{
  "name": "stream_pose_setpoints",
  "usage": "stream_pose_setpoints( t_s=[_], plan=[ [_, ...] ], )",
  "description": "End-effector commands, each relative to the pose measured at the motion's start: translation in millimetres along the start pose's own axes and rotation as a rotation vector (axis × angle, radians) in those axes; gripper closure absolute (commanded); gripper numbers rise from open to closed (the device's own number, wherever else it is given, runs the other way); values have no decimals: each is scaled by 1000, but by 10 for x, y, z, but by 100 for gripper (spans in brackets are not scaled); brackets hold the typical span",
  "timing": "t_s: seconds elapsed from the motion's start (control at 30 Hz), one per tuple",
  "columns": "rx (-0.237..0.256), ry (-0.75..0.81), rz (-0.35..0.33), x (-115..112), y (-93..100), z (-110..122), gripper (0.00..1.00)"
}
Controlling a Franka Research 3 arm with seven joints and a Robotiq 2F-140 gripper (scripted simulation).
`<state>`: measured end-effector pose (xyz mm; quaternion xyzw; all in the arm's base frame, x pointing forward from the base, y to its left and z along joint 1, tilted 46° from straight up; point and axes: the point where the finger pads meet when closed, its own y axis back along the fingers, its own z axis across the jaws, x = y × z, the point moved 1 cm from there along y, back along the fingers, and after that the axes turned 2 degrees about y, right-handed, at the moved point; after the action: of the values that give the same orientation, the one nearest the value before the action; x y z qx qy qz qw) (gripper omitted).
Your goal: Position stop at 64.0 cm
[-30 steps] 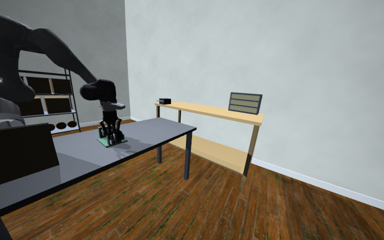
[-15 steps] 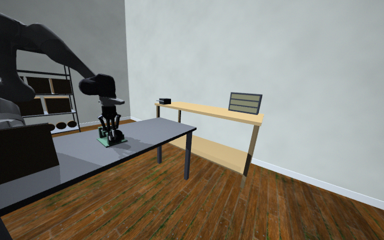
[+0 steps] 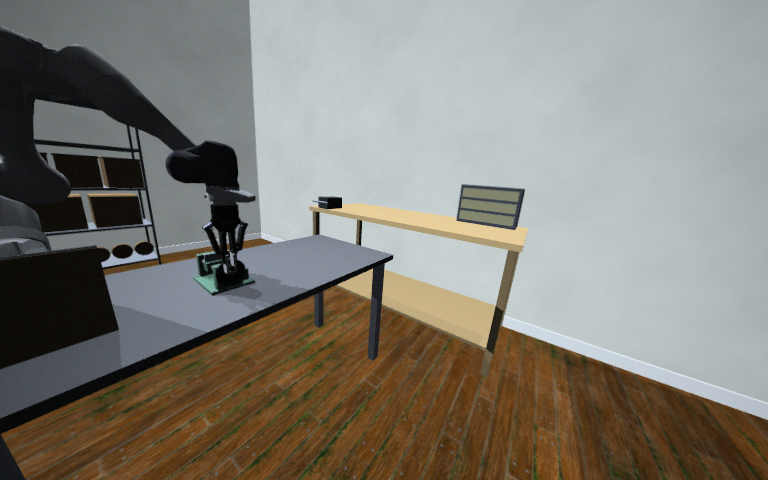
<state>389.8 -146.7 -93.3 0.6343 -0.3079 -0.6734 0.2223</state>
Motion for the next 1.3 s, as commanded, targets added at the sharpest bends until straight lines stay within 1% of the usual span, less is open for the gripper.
stream_pose_setpoints(
  t_s=[0.0,0.37,0.57,0.73,0.8,0.97,1.1,1.27],
  plan=[
    [9,-6,5,13,19,-119,96],
    [9,-6,5,21,-25,-302,96],
    [9,-6,5,26,-118,-408,96],
    [9,-6,5,29,-242,-470,96],
    [9,-6,5,29,-242,-470,96],
    [9,-6,5,30,-438,-467,96],
    [9,-6,5,28,-565,-396,96],
    [9,-6,5,24,-644,-298,96]
  ],
)
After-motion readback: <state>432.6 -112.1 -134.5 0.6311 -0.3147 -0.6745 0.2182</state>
